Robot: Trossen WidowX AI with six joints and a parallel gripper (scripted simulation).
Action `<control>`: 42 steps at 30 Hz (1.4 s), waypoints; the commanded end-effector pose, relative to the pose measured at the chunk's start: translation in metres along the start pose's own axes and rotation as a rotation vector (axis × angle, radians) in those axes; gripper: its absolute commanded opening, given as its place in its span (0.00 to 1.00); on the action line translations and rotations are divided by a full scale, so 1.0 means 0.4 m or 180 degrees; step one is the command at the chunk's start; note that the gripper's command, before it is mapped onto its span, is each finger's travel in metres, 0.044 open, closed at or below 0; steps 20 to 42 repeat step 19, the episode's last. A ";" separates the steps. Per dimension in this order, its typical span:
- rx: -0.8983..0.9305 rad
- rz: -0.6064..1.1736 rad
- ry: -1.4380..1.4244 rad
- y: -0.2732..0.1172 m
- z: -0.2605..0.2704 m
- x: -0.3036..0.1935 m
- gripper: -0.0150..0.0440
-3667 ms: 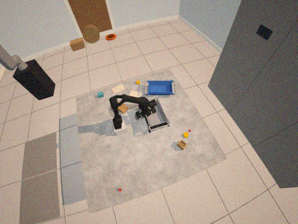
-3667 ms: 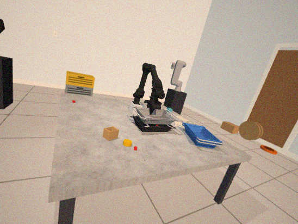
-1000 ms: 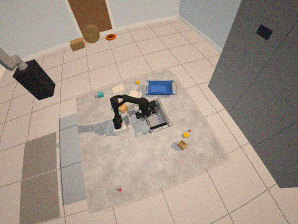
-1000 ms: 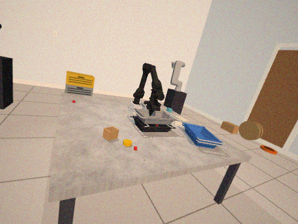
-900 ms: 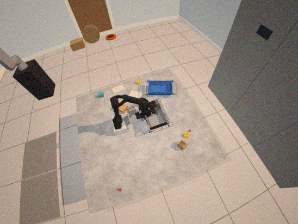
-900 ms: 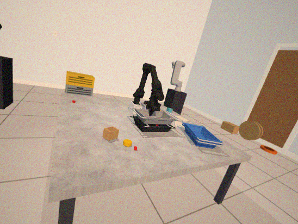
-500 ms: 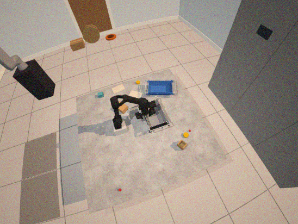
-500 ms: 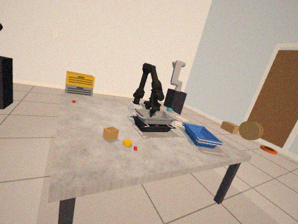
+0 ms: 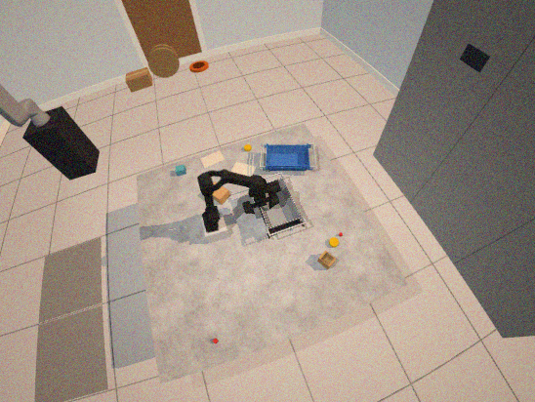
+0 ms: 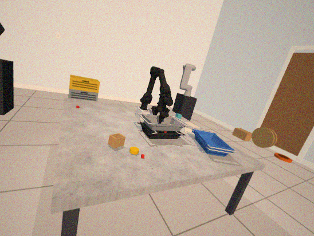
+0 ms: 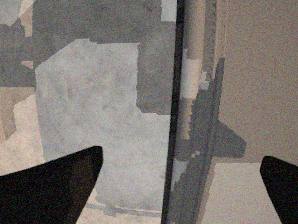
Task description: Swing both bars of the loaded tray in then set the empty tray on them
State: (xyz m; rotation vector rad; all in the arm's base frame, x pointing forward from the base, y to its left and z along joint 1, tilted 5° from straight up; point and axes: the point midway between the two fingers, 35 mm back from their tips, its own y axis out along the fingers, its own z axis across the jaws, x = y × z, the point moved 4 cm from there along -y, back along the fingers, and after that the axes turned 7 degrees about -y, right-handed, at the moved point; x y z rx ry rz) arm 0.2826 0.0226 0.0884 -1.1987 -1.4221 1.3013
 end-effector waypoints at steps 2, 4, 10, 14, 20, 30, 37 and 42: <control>-0.0020 0.0001 0.0000 -0.046 -0.011 -0.001 1.00; -0.0020 0.0001 0.0000 -0.078 -0.015 -0.002 1.00; -0.0017 -0.0001 -0.0001 -0.178 -0.015 -0.002 1.00; -0.0015 -0.0002 -0.0002 -0.246 -0.007 -0.001 1.00; -0.0013 -0.0003 -0.0002 -0.271 -0.002 -0.001 1.00; -0.0013 -0.0003 -0.0002 -0.271 -0.002 -0.001 1.00; -0.0013 -0.0003 -0.0002 -0.271 -0.002 -0.001 1.00; -0.0013 -0.0003 -0.0002 -0.271 -0.002 -0.001 1.00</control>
